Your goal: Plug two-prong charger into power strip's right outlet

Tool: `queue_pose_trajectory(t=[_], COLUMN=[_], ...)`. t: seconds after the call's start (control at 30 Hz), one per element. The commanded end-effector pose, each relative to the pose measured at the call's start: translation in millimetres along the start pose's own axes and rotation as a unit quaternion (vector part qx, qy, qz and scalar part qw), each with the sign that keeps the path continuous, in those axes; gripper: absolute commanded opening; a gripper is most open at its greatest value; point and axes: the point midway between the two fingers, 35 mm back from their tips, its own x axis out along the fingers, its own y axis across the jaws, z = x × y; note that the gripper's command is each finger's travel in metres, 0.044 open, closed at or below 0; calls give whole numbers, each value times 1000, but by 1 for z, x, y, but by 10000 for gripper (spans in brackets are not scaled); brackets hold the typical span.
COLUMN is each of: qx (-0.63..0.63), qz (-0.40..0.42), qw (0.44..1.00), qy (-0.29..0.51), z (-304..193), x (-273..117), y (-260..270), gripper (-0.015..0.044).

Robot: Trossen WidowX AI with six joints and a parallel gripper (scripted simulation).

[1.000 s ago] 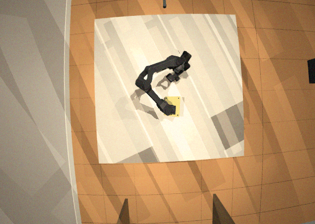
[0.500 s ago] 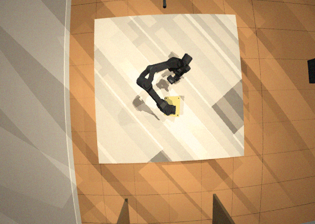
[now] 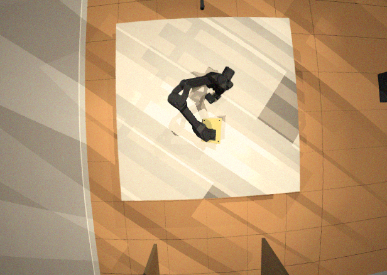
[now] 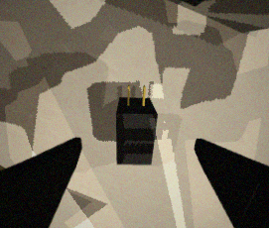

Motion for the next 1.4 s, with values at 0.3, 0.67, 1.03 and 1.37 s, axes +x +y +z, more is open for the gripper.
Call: queue_pose_trajectory(t=[0.3,0.67,1.03,1.37], qx=[7,7,1,1], qz=[6,6,3,3], qw=[1000,1000,1000,1000], qy=[0,-1,-1,0], z=[-1,0,2,2], x=[24,36,33,30], y=[2,3,2,2], gripper=[440,440,177,32])
